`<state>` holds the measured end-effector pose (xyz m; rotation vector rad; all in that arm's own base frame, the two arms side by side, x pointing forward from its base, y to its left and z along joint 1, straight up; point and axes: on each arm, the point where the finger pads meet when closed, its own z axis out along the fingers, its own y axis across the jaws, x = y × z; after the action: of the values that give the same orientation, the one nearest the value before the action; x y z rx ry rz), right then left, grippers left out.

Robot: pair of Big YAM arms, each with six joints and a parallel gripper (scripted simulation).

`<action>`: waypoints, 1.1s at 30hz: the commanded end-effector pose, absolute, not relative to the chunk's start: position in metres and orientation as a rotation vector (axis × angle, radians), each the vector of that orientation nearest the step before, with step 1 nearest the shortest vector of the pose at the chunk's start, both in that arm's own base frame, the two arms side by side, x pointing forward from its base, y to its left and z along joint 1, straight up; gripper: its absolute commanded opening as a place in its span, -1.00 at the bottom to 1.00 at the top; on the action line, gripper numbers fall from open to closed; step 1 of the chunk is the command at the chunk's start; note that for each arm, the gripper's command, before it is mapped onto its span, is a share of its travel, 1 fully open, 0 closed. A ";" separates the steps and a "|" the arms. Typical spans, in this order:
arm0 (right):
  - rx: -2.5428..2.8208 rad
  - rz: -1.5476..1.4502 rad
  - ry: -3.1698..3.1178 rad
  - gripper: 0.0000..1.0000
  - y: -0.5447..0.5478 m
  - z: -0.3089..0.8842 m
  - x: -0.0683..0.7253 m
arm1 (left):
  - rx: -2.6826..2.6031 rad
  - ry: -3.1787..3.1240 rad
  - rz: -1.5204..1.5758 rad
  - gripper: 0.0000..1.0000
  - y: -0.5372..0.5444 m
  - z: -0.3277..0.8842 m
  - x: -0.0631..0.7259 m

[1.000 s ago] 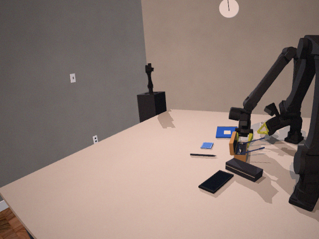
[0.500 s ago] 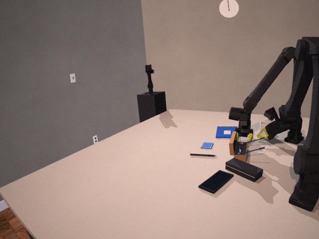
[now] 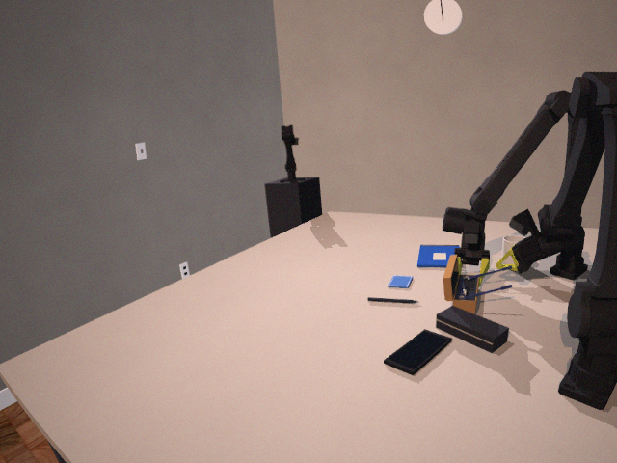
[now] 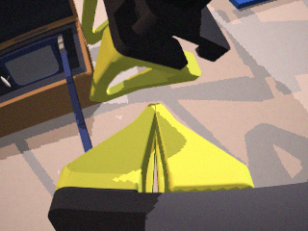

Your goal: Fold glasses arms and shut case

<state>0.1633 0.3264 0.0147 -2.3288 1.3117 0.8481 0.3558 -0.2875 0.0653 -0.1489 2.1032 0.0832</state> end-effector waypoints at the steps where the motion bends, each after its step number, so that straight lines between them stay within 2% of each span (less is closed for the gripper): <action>1: -2.319 0.858 1.377 0.15 0.325 0.011 0.170 | -0.183 2.105 0.066 -1.00 -0.296 0.070 0.366; 33: -2.319 0.858 1.377 0.15 0.325 0.011 0.170 | -0.288 2.173 0.050 -1.00 -0.285 0.086 0.363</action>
<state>0.1633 0.3264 0.0148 -2.3288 1.3117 0.8481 0.3494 -0.2763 0.0641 -0.2246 2.1979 0.1033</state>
